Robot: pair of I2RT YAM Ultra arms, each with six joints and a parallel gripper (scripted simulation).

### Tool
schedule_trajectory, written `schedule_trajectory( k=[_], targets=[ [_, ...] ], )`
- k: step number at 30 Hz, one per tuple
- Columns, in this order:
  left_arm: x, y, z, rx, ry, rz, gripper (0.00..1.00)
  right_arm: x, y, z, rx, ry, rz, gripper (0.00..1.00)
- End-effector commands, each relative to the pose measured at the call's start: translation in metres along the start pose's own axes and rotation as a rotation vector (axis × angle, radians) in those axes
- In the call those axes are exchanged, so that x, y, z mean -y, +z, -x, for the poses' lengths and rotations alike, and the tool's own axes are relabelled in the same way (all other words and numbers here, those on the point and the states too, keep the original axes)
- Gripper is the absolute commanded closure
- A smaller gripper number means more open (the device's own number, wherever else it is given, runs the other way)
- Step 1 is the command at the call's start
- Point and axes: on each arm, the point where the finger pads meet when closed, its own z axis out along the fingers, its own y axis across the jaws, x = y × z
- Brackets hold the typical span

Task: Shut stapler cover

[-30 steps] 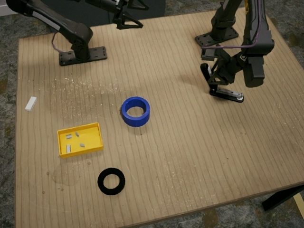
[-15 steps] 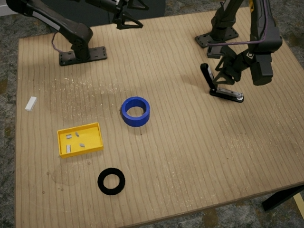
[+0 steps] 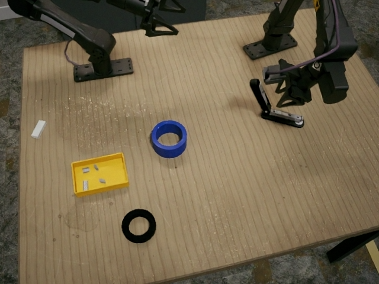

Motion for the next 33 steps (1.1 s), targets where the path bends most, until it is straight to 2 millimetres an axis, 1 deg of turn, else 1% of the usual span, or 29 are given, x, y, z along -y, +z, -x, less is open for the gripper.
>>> schedule_trajectory(
  k=[1,3,5,10,20,22,27,33],
  targets=[
    [-0.020,-0.026,0.011,-0.085,-0.181,0.136,0.50,0.000,-0.003,0.004,0.016,-0.001,-0.001,0.00],
    [-0.023,-0.028,0.012,-0.099,-0.255,0.159,0.50,0.000,-0.003,0.004,0.016,-0.001,-0.001,0.00],
    [-0.023,-0.028,0.012,-0.099,-0.255,0.159,0.50,0.000,-0.003,0.004,0.016,-0.001,-0.001,0.00],
    [-0.021,-0.031,0.016,-0.120,-0.463,0.174,0.50,0.000,-0.003,0.004,0.016,-0.001,-0.001,0.00],
    [-0.017,-0.034,0.025,-0.151,-0.820,0.219,0.50,0.000,-0.003,0.004,0.016,-0.001,-0.001,0.00],
    [-0.017,-0.034,0.025,-0.151,-0.820,0.219,0.50,0.000,-0.003,0.004,0.016,-0.001,-0.001,0.00],
    [-0.018,-0.036,0.029,-0.160,-1.068,0.273,0.50,0.000,-0.003,0.004,0.016,-0.001,-0.001,0.00],
    [-0.017,-0.039,0.035,-0.158,-1.304,0.334,0.50,0.000,-0.003,0.004,0.016,-0.001,-0.001,0.00]
  ],
)
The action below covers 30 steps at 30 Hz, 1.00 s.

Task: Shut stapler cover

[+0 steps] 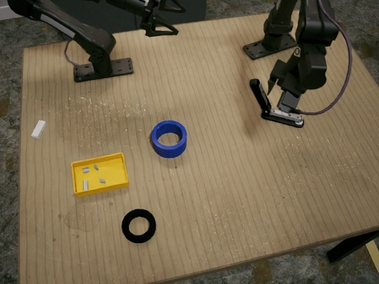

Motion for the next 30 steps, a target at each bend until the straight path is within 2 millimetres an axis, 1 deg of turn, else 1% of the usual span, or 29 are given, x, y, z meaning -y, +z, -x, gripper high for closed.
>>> schedule_trajectory(
  k=[1,4,6,13,21,23,30],
  targets=[
    [0.004,-0.025,0.009,0.048,-0.222,0.074,0.50,0.000,-0.003,0.004,0.016,-0.001,-0.001,0.00],
    [0.007,-0.028,0.010,0.054,-0.339,0.092,0.50,0.000,-0.003,0.004,0.016,-0.001,-0.001,0.00],
    [0.007,-0.028,0.010,0.054,-0.339,0.092,0.50,0.000,-0.003,0.004,0.016,-0.001,-0.001,0.00],
    [0.015,-0.035,0.013,0.085,-0.642,0.136,0.50,0.000,-0.003,0.004,0.016,-0.001,-0.001,0.00],
    [0.023,-0.043,0.014,0.132,-0.948,0.173,0.50,0.000,-0.003,0.004,0.016,-0.001,-0.001,0.00],
    [0.023,-0.043,0.014,0.132,-0.948,0.173,0.50,0.000,-0.003,0.004,0.016,-0.001,-0.001,0.00],
    [0.034,-0.048,0.013,0.184,-1.248,0.207,0.50,0.000,-0.003,0.004,0.016,-0.001,-0.001,0.00]
  ],
)
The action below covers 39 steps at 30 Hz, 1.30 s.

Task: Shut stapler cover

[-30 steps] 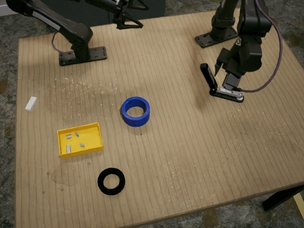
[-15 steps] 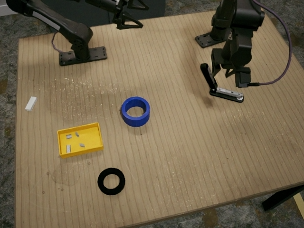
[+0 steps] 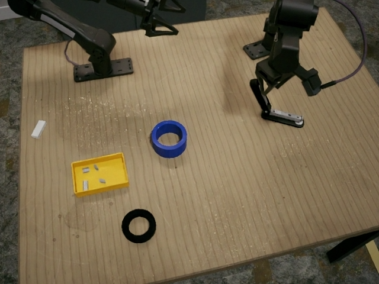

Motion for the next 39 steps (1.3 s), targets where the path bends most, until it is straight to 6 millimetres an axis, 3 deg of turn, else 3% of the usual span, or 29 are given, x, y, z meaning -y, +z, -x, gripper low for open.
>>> schedule_trajectory(
  k=[1,12,14,20,33,39],
  targets=[
    [0.004,-0.028,0.000,0.091,-0.230,-0.008,0.50,0.000,-0.003,0.004,0.016,-0.001,-0.001,0.00],
    [0.008,-0.036,-0.010,0.145,-0.563,-0.006,0.50,0.000,-0.003,0.004,0.016,-0.001,-0.001,0.00],
    [0.000,-0.030,-0.023,0.145,-0.611,0.062,0.50,0.000,-0.003,0.004,0.016,-0.001,-0.001,0.00],
    [-0.002,-0.013,-0.052,0.163,-0.650,0.163,0.50,0.000,-0.003,0.004,0.016,-0.001,-0.001,0.00],
    [0.003,-0.018,-0.053,0.160,-0.649,0.133,0.50,0.000,-0.003,0.004,0.016,-0.001,-0.001,0.00],
    [-0.006,-0.011,-0.050,0.162,-0.648,0.124,0.50,0.000,-0.003,0.004,0.016,-0.001,-0.001,0.00]
  ],
)
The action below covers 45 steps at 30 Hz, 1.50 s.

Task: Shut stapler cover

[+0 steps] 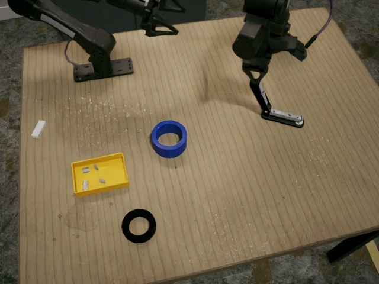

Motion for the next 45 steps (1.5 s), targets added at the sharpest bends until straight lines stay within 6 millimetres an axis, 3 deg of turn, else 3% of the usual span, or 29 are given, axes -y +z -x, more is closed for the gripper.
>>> schedule_trajectory(
  k=[1,45],
  targets=[
    [-0.002,-0.001,0.008,0.016,-0.007,-0.027,0.50,0.000,-0.003,0.004,0.016,-0.001,-0.001,0.00],
    [-0.001,0.054,0.010,0.026,-0.007,-0.019,0.50,0.000,-0.003,0.004,0.016,-0.001,-0.001,0.00]
  ],
)
